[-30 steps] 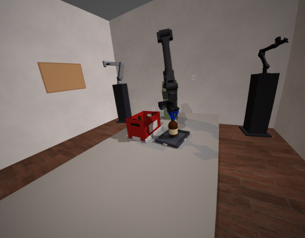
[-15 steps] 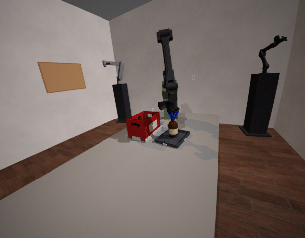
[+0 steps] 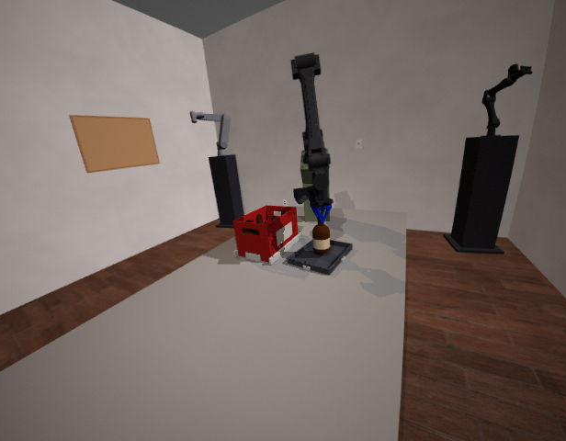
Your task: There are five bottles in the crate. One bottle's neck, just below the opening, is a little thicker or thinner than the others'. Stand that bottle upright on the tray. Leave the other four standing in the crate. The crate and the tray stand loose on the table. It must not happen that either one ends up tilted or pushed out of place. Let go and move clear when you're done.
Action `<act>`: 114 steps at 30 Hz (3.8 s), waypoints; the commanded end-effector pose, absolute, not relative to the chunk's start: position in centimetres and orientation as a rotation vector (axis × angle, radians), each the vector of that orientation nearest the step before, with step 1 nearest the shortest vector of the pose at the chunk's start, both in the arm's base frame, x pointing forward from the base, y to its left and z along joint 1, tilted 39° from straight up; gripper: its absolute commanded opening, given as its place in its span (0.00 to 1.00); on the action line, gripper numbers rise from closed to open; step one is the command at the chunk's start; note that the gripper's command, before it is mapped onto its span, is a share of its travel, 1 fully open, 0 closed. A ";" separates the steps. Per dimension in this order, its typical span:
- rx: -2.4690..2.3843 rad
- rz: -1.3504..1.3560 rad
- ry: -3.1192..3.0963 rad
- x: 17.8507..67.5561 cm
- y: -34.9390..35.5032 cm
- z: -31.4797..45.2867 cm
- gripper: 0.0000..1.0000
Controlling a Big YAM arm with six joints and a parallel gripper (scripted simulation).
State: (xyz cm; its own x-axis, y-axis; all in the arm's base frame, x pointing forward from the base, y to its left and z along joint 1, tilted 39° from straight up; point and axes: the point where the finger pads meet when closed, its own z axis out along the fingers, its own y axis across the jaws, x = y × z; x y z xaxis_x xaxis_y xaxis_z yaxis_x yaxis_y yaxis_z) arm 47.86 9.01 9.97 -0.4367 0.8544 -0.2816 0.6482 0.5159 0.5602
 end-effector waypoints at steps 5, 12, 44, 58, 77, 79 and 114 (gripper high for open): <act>1.208 0.513 2.211 49.0 8.9 10.9 0.00; 1.210 0.508 2.217 48.9 8.9 10.8 0.00; 1.208 0.512 2.212 49.1 8.9 11.2 0.00; 1.208 0.512 2.212 49.1 8.9 11.2 0.00; 1.205 0.517 2.206 49.4 8.9 11.0 0.00; 1.205 0.518 2.206 49.5 8.9 11.0 0.00; 1.202 0.522 2.201 50.3 9.0 10.1 0.00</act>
